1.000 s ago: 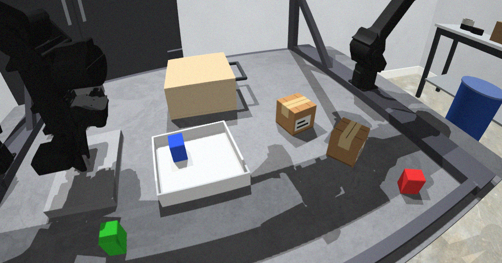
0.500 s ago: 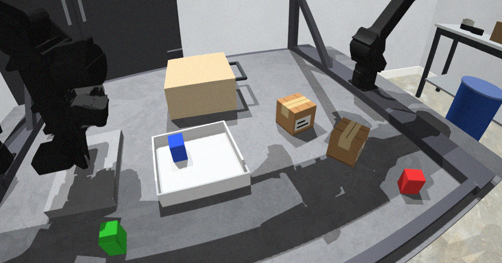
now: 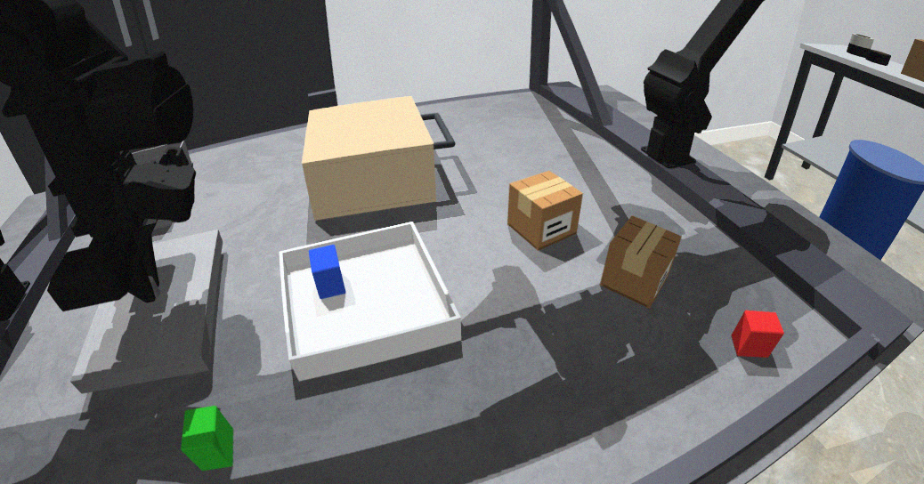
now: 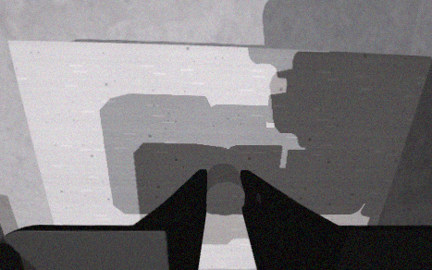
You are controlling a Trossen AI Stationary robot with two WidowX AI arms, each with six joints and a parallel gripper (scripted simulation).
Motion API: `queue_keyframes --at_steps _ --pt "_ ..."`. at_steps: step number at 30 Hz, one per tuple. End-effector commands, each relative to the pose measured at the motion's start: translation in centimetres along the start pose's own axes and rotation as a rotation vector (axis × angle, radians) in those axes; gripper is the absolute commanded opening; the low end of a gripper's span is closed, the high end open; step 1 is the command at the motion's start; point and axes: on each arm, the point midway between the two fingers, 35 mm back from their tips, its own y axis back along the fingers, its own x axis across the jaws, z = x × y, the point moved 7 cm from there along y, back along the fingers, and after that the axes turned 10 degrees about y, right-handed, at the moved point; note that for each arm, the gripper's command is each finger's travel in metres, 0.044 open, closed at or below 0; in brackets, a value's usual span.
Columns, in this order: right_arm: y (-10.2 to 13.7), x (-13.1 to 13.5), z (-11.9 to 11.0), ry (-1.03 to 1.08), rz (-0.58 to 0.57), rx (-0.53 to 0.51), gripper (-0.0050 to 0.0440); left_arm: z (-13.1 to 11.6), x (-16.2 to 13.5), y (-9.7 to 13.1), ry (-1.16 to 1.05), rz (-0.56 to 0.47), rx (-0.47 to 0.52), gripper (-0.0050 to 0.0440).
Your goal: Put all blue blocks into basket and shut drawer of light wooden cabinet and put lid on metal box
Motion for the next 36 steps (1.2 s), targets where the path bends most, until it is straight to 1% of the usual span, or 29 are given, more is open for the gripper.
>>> queue_keyframes --at_steps 1,22,26,32,36 --pt "2.1 -0.4 0.5 -0.01 -0.027 -0.059 -0.005 0.8 -0.2 0.3 -0.002 -0.004 -0.028 0.04" --pt "5.0 -0.3 0.4 -0.01 -0.028 -0.062 -0.005 0.8 -0.2 0.3 -0.002 -0.004 -0.028 0.04" --pt "5.2 -0.3 0.3 -0.01 -0.028 -0.062 -0.005 0.8 -0.2 0.3 -0.002 -0.004 -0.028 0.04" --pt "6.2 -0.3 0.3 -0.01 -0.028 -0.063 -0.005 0.8 -0.2 0.3 -0.002 -0.004 -0.028 0.04" --pt "6.2 -0.3 0.3 -0.01 -0.028 -0.063 -0.005 0.8 -0.2 0.3 -0.002 -0.004 -0.028 0.04"
